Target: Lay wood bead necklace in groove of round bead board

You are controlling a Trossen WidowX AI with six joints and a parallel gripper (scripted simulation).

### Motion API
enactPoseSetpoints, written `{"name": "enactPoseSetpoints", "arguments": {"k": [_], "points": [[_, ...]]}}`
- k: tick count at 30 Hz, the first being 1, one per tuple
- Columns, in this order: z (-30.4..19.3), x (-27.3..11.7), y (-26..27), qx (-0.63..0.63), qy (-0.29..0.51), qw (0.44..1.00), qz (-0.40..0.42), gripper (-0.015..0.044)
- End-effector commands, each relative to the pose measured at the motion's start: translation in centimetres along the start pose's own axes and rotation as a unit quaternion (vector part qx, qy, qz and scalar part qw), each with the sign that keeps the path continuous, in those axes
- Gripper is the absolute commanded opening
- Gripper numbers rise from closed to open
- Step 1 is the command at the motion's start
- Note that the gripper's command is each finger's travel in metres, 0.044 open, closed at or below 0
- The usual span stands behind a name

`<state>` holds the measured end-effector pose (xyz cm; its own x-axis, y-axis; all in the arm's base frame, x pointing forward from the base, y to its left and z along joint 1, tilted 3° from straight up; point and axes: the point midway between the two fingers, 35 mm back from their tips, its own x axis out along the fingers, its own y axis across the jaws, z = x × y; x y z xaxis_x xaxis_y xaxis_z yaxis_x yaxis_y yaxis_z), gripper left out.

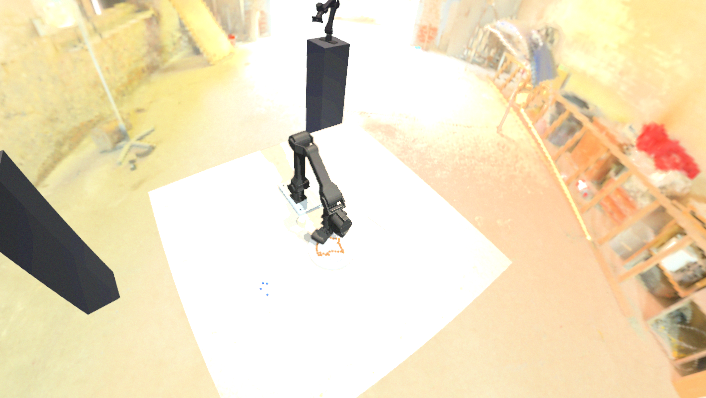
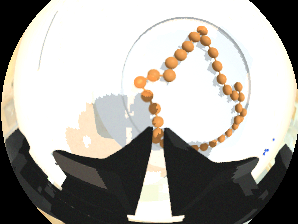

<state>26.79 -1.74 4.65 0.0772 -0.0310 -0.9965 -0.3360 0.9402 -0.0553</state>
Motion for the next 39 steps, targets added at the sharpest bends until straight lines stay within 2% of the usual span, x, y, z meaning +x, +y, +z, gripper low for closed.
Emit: {"name": "enactPoseSetpoints", "arguments": {"k": [1,39], "points": [[0.0,0.0,0.0,0.0,0.0,1.0,0.0,0.0],[-0.3,-0.5,1.1,0.002,0.002,1.0,0.001,0.0]]}}
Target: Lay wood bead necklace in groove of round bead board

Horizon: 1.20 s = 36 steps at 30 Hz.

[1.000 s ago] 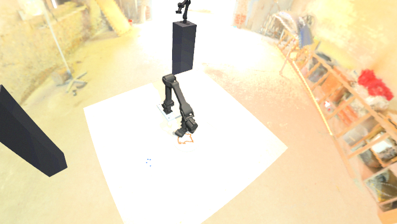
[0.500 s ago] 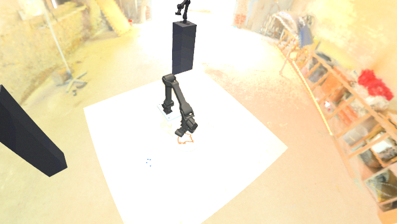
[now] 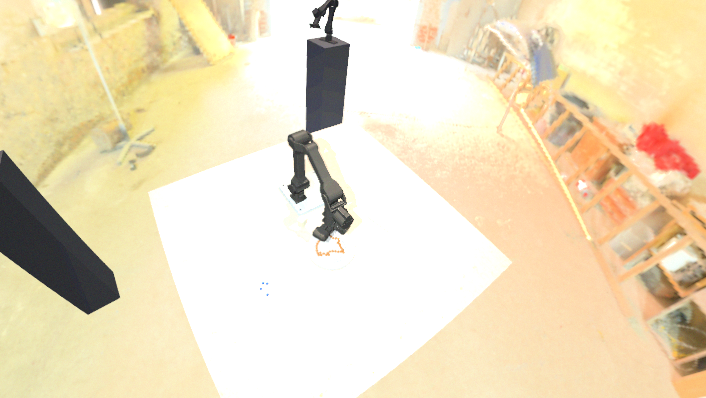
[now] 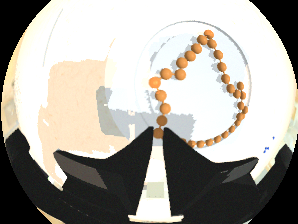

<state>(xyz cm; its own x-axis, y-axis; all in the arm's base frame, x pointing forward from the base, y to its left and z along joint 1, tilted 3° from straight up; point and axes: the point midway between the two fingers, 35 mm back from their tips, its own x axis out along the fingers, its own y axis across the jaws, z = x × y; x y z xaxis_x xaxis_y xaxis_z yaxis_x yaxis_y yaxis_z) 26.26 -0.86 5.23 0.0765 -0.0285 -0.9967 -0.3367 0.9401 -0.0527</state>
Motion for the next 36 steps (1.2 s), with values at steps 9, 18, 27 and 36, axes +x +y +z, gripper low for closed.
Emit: {"name": "enactPoseSetpoints", "arguments": {"k": [9,18,27,36], "points": [[-0.18,0.84,0.12,0.003,0.002,1.0,0.0,0.0],[-0.04,0.49,-0.01,0.0,-0.001,1.0,-0.002,0.021],[-0.19,0.4,0.03,0.0,0.002,1.0,-0.002,0.044],[-0.19,0.04,0.03,0.003,0.002,1.0,0.0,0.044]]}}
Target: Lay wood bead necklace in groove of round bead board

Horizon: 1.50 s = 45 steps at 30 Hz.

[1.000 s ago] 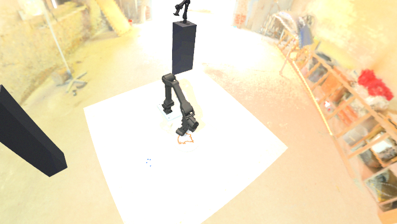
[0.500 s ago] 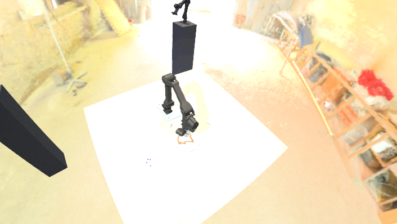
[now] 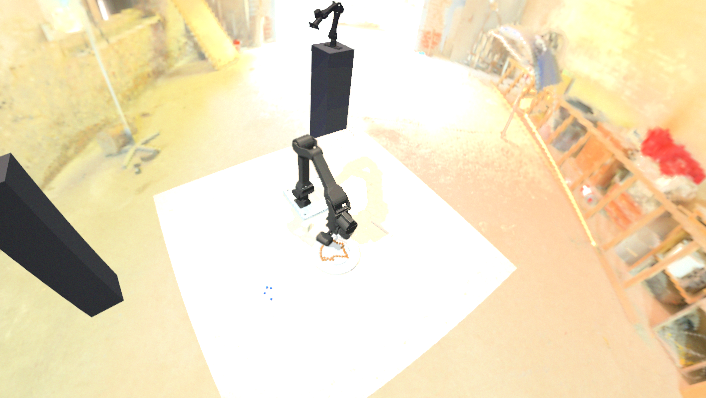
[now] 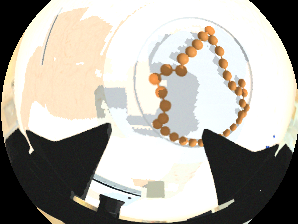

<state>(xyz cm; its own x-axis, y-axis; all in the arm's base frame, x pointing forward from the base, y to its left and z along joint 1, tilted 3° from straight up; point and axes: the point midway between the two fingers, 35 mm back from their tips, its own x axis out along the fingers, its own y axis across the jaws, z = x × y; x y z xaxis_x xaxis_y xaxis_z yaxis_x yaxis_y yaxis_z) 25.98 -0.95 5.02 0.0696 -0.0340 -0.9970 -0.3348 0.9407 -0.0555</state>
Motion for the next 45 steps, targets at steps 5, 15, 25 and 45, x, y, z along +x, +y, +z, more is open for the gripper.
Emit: {"name": "enactPoseSetpoints", "arguments": {"k": [5,15,25,45], "points": [[0.1,-0.1,0.0,0.002,-0.002,1.0,0.001,0.044],[0.9,-2.4,-0.3,0.085,-0.003,0.996,0.002,0.0309],[1.1,-2.7,-0.4,0.118,-0.003,0.993,0.002,0.012],[1.3,-0.6,-0.4,0.116,-0.005,0.993,0.0,0.012]]}}
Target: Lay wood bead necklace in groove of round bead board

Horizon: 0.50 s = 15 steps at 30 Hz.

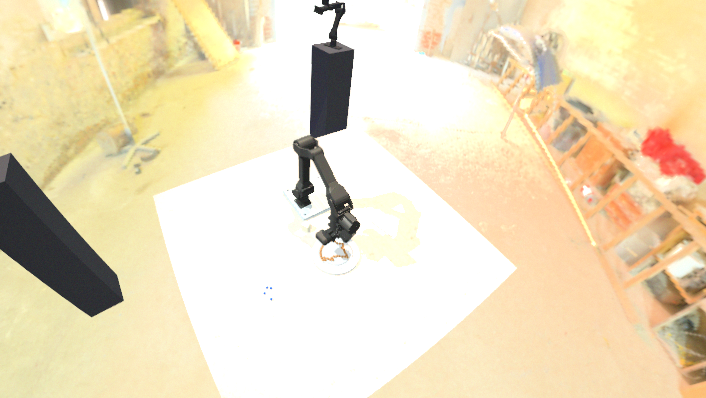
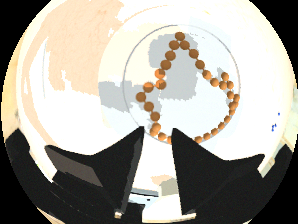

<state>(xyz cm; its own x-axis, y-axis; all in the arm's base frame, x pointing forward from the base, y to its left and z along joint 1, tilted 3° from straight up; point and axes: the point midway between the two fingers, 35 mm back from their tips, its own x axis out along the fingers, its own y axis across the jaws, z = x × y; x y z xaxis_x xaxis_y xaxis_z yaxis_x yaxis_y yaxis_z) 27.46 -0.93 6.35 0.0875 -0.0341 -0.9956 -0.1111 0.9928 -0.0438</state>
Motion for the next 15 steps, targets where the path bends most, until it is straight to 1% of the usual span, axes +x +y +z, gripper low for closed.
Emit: {"name": "enactPoseSetpoints", "arguments": {"k": [1,12,15], "points": [[-0.3,0.8,0.1,0.002,0.005,1.0,0.002,0.012],[-0.4,1.9,0.1,0.003,0.006,1.0,0.003,0.012],[-0.3,1.6,0.0,0.001,0.005,1.0,0.001,0.0041]]}}
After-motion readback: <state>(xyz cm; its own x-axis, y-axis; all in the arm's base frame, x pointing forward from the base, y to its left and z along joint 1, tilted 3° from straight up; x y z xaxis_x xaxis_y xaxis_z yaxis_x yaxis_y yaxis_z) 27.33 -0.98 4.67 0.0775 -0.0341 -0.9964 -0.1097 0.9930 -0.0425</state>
